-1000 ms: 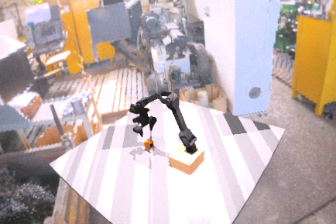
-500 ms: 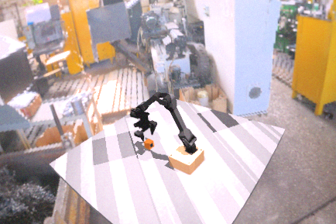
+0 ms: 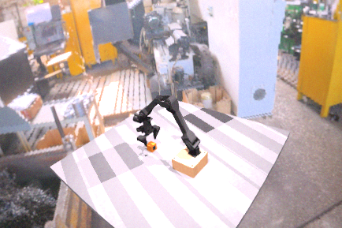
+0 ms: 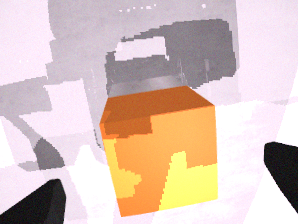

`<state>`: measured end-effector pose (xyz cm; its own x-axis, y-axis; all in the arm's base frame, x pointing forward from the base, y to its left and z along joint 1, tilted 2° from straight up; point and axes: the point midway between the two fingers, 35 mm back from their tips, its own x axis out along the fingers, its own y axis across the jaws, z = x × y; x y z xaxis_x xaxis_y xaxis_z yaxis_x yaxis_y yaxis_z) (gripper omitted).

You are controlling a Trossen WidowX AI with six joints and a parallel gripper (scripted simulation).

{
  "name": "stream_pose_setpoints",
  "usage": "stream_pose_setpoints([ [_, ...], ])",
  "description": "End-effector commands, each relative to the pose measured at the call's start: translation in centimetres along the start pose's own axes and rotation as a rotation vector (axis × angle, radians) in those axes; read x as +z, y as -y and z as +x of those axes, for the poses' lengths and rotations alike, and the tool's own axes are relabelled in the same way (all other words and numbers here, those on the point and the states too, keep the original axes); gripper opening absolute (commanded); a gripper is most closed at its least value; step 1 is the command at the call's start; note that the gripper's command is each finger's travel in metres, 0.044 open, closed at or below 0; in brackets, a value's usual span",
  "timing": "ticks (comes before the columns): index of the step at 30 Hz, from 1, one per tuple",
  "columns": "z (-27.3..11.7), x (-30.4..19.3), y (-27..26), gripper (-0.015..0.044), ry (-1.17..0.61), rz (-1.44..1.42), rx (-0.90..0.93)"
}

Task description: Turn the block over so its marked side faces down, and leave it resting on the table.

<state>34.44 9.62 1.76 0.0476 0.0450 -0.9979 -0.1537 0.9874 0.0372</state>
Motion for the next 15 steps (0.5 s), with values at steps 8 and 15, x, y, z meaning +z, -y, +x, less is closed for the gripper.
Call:
stream_pose_setpoints([
  [8, 2.2, -0.3, -0.1, 0.044, -0.013, -0.001, 0.003],
  [15, 3.1, -0.3, -0.1, 0.044, -0.013, -0.001, 0.003],
])
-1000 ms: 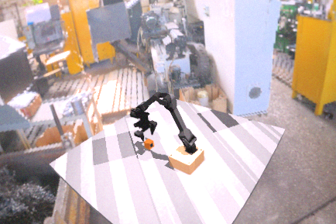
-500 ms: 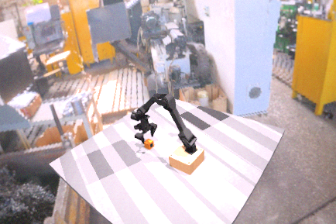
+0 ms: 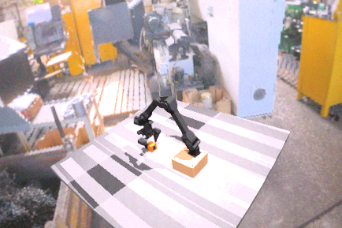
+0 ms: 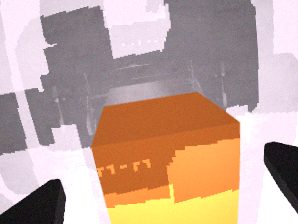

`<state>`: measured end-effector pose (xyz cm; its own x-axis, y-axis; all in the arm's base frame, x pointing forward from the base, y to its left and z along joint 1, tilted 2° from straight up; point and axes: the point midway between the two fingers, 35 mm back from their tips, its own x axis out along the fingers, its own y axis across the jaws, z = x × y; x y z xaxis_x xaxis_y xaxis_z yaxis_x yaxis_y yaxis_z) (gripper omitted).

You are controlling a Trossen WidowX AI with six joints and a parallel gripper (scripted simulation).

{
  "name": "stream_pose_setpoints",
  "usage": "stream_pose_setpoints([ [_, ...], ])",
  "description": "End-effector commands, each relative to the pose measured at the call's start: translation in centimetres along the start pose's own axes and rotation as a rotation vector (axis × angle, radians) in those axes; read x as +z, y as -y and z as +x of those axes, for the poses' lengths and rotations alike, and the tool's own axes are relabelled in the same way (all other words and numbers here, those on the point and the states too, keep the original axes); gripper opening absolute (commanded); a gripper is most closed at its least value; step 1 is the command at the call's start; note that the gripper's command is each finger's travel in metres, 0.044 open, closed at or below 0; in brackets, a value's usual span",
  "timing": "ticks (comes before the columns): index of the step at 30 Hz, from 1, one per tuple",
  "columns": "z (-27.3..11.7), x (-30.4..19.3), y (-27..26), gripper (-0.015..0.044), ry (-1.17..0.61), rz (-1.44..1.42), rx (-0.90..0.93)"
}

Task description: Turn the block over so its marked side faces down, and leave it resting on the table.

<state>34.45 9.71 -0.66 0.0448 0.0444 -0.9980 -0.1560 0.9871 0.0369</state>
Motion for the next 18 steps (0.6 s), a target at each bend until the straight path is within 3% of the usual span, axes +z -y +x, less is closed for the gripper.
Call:
stream_pose_setpoints([
  [1, 0.66, -0.24, -0.05, 0.0414, -0.011, 0.001, 0.004],
  [8, 0.66, -0.24, -0.05, 0.023, -0.011, 0.001, 0.004],
  [18, 0.66, -0.24, -0.05, 0.0163, -0.011, 0.001, 0.004],
])
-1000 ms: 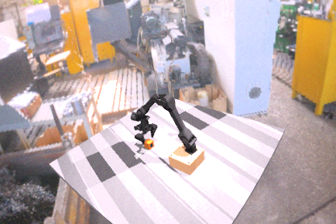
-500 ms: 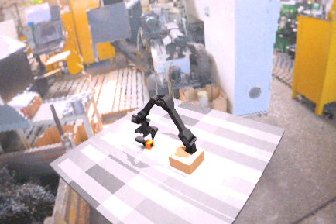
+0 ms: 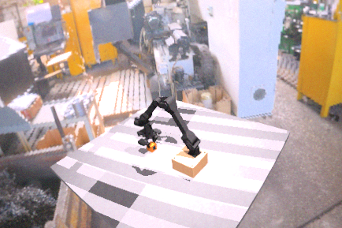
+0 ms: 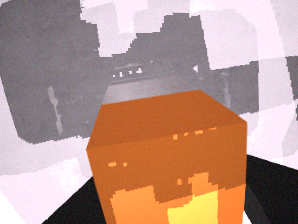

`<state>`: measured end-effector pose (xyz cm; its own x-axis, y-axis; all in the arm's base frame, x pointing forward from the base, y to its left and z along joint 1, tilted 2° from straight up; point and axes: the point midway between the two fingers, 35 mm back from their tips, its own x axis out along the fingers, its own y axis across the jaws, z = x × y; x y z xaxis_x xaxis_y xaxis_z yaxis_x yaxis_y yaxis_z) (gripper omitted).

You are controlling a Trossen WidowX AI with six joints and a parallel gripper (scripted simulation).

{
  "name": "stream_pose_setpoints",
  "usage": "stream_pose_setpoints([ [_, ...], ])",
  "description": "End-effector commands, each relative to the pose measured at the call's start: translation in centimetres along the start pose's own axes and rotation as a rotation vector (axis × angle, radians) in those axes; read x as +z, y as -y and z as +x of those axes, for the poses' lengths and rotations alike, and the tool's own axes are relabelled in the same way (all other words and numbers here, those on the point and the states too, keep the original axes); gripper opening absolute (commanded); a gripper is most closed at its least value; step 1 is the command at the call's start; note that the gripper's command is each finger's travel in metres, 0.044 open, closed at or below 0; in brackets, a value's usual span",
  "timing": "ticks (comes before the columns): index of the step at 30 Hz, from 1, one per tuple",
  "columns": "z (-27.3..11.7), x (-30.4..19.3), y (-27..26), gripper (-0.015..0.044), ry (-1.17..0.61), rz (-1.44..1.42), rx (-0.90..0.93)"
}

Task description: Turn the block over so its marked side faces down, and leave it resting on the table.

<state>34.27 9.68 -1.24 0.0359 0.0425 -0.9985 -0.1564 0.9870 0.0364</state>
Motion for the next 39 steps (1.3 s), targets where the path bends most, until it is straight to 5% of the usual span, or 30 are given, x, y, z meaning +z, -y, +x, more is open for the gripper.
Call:
stream_pose_setpoints([
  [1, 0.1, 0.0, -0.1, 0.0157, -0.001, 0.001, 0.004],
  [9, 0.1, 0.0, -0.1, 0.0103, -0.001, 0.001, 0.004],
  [13, -1.8, 0.0, -0.1, 0.0, -0.001, 0.001, 0.004],
  [39, -1.9, 0.1, -0.1, 0.0, 0.299, -0.003, -0.001],
])
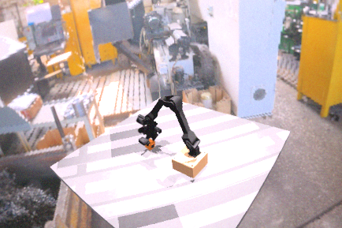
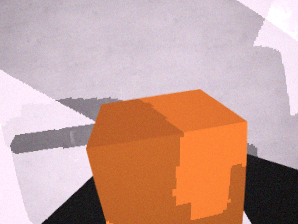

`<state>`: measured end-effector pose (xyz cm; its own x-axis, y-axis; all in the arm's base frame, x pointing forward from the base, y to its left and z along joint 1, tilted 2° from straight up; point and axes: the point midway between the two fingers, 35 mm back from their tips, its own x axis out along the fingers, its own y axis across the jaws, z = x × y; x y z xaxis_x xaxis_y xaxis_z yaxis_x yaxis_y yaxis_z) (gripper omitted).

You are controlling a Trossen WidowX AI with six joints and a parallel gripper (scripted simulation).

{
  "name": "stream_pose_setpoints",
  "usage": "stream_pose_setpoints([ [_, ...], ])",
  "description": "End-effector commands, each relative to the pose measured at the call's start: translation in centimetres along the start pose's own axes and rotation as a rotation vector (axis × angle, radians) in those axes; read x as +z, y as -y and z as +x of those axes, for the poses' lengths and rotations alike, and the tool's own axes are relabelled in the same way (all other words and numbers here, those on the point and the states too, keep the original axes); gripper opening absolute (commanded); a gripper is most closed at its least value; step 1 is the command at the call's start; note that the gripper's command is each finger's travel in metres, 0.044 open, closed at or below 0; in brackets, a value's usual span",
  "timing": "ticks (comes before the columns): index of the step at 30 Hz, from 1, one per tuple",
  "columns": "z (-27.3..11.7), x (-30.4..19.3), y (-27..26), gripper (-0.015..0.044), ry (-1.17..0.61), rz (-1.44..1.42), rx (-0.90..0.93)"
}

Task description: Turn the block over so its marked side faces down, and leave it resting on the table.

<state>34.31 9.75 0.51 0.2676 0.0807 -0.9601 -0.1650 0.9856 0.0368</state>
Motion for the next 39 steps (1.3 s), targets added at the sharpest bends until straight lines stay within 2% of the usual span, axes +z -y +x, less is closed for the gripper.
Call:
stream_pose_setpoints([
  [1, -0.2, 0.0, 0.0, 0.0, 0.076, 0.006, -0.004],
  [13, -0.6, -0.5, 0.0, 0.0, 0.267, 0.01, -0.001],
  [20, -0.6, -0.5, 0.0, 0.0, 0.28, 0.011, -0.001],
  [39, 3.0, -0.1, -0.1, 0.0, 0.532, 0.002, -0.006],
])
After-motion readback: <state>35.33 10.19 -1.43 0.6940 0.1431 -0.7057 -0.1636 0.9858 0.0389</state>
